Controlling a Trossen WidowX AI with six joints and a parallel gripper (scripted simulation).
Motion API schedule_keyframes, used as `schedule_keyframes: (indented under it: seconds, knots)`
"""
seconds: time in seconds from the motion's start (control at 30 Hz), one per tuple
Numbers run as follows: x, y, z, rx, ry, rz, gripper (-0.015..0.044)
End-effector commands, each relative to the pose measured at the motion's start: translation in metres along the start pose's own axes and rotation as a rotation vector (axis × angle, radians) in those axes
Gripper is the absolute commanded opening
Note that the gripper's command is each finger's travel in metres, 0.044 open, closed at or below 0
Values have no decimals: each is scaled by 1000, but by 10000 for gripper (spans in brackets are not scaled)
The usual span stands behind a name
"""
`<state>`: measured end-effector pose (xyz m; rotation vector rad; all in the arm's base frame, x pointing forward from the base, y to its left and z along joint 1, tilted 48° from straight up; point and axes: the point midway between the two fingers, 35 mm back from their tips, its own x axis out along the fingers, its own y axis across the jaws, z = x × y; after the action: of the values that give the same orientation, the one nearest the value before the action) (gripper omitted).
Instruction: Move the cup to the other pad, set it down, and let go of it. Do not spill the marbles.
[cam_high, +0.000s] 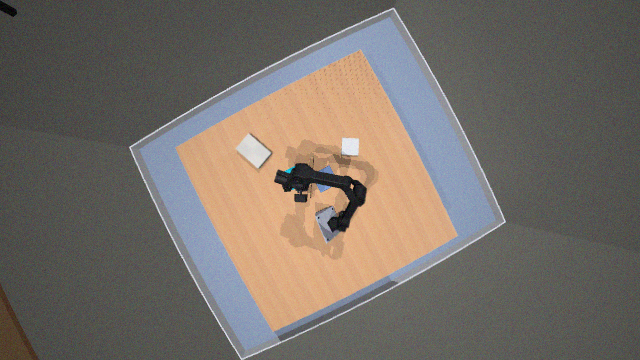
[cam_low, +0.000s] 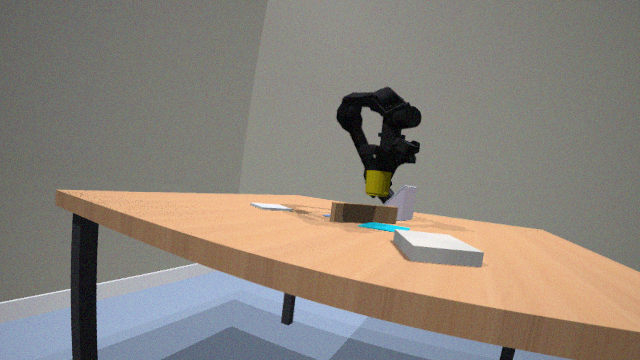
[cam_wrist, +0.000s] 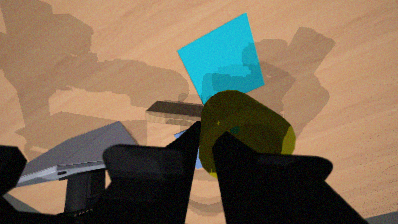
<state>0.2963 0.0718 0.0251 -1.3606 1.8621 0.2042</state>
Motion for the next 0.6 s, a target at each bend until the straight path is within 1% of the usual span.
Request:
schedule_keyframes:
  seconds: [0.0,0.57]
  knots:
    - [-1,-1,11,7,-3,2,0]
    - [-2,-1,41,8,-4,2,0]
